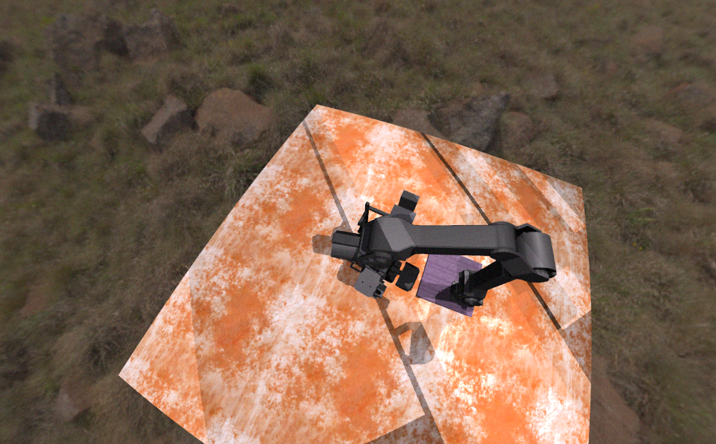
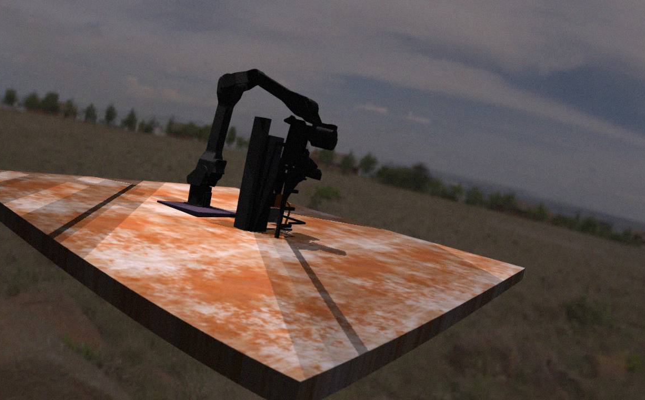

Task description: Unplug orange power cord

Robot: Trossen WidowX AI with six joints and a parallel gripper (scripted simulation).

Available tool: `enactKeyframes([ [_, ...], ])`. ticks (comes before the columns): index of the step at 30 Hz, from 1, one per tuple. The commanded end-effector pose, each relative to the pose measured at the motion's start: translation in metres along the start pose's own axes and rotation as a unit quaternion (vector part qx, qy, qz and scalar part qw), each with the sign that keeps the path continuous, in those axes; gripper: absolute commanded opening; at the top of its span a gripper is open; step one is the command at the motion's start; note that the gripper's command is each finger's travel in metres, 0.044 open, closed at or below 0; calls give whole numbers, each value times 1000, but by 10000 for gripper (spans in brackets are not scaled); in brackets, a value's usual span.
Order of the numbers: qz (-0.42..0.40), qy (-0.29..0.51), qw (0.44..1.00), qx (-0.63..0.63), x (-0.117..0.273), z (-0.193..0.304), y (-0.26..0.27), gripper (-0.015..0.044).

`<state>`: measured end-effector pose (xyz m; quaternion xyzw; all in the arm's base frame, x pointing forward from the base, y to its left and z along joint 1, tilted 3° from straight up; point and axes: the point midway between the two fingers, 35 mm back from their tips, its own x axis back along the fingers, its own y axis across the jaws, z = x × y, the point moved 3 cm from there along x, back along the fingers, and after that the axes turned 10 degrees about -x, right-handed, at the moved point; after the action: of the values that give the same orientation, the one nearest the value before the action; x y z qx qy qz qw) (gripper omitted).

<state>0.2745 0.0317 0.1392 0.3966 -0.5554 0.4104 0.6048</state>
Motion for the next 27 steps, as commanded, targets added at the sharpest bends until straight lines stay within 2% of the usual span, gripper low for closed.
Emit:
enactKeyframes([
  [1, -4, -45, 999, 16, 8, -30, 7, 0],
  [19, -4, -46, 999, 17, 15, -57, 16, 0],
  [27, -4, -46, 999, 18, 8, -46, 16, 210],
])
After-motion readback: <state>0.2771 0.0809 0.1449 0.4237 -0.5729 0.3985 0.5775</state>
